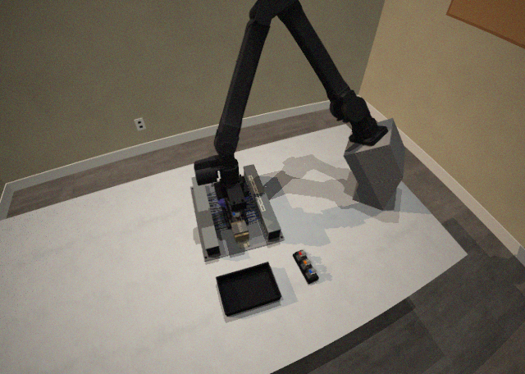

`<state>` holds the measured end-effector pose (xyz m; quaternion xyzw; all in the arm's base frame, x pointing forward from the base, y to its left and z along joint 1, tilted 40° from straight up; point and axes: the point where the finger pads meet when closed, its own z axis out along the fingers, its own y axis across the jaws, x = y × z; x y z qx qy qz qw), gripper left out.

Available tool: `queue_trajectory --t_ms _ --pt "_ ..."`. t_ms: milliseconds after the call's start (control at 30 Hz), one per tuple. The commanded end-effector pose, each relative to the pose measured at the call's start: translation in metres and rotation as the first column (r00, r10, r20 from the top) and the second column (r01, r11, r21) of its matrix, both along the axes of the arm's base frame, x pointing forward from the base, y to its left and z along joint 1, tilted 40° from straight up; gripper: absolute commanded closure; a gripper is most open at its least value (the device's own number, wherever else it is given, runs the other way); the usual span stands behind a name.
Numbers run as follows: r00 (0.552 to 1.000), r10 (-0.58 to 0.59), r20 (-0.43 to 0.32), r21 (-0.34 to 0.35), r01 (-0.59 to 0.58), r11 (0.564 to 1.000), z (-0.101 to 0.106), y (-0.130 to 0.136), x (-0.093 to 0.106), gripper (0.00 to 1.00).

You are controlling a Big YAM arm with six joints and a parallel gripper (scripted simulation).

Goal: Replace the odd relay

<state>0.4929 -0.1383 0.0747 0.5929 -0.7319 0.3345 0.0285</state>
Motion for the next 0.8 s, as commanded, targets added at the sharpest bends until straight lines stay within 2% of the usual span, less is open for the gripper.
queue_trajectory --t_ms 0,767 --pt "0.999 0.018 0.042 -0.004 -0.018 1.0 0.0135 0.0036 0.0168 0.41" --pt "0.999 0.015 0.032 -0.003 -0.015 1.0 0.0118 0.0021 0.0178 0.41"
